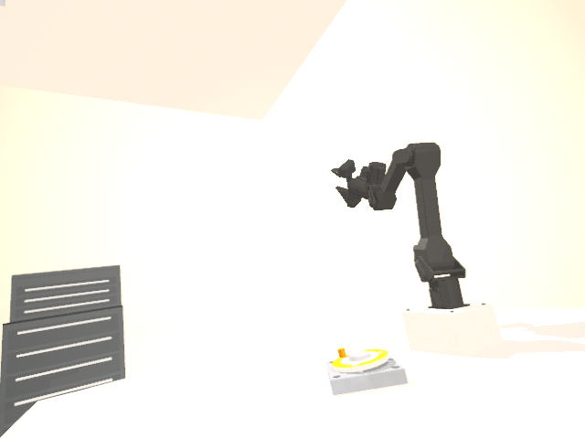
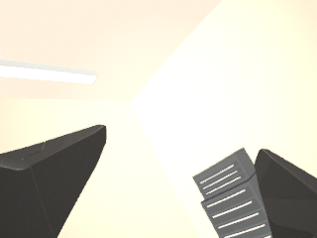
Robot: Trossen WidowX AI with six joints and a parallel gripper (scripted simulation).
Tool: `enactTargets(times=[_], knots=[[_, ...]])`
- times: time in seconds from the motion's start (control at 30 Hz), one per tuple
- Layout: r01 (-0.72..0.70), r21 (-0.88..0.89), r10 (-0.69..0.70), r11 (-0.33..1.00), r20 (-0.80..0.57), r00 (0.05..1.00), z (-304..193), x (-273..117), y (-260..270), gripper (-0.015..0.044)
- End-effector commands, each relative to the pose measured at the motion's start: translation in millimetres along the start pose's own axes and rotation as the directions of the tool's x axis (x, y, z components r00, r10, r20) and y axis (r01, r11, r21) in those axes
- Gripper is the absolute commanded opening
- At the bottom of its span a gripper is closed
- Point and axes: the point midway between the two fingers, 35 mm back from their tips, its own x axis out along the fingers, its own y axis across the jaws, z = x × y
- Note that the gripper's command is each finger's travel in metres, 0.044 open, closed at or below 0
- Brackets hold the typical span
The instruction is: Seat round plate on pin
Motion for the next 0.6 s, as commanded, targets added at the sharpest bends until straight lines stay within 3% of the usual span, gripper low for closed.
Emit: enactTargets(times=[0.0,0.23,0.3,0.47,0.57], knots=[[0.005,0.003,-0.005,1.0,-0.006,1.0,-3,1,-1,0.0374],[0.173,0.041,-0.153,0.984,-0.305,0.94,-139,26,-21,0.019],[0.187,0.035,-0.164,0.982,-0.343,0.925,-155,26,-21,0.0137],[0.234,-0.047,-0.214,0.971,-0.608,0.765,-268,6,-6,0.0006],[0.226,-0.086,-0.222,0.97,-0.689,0.69,-304,-7,3,0.0]])
